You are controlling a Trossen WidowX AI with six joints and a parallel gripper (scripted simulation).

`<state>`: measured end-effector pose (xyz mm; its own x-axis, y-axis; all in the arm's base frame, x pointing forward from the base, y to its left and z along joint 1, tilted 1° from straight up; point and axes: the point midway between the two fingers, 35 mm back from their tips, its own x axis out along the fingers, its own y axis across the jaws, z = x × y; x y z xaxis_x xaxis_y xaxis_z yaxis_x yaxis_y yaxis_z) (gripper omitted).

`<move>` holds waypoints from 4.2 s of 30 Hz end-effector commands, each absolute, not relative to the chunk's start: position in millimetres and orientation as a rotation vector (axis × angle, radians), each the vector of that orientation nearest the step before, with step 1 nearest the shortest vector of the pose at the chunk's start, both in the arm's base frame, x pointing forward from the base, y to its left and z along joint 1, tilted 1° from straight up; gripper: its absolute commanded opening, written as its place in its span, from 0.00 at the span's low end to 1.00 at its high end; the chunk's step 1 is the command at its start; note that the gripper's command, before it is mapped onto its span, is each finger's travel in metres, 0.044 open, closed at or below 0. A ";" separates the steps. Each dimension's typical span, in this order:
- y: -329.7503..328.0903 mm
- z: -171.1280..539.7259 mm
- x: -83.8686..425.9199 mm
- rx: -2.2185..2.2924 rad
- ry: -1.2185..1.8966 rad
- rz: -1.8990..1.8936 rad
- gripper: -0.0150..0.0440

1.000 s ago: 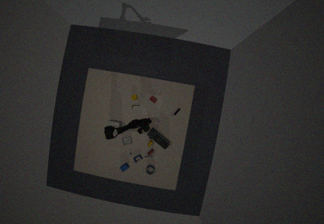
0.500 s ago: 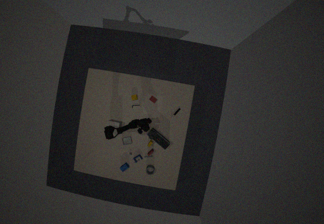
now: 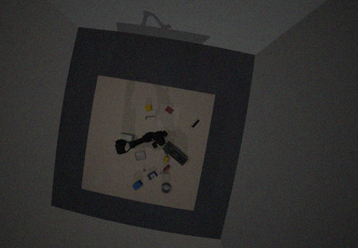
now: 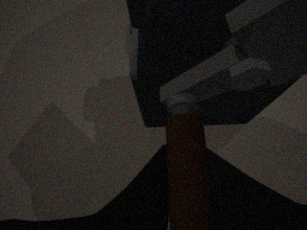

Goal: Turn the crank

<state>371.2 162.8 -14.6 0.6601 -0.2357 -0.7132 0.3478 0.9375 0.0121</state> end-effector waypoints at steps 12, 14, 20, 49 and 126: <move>169.4 -6.6 373.2 0.166 0.768 -0.319 0.25; 169.5 -6.3 373.2 0.166 0.768 -0.319 0.25; 169.9 -5.5 373.3 0.166 0.768 -0.319 0.25; 171.9 3.4 373.7 0.166 0.768 -0.319 0.25; 125.7 30.2 356.3 0.163 0.768 -0.320 0.25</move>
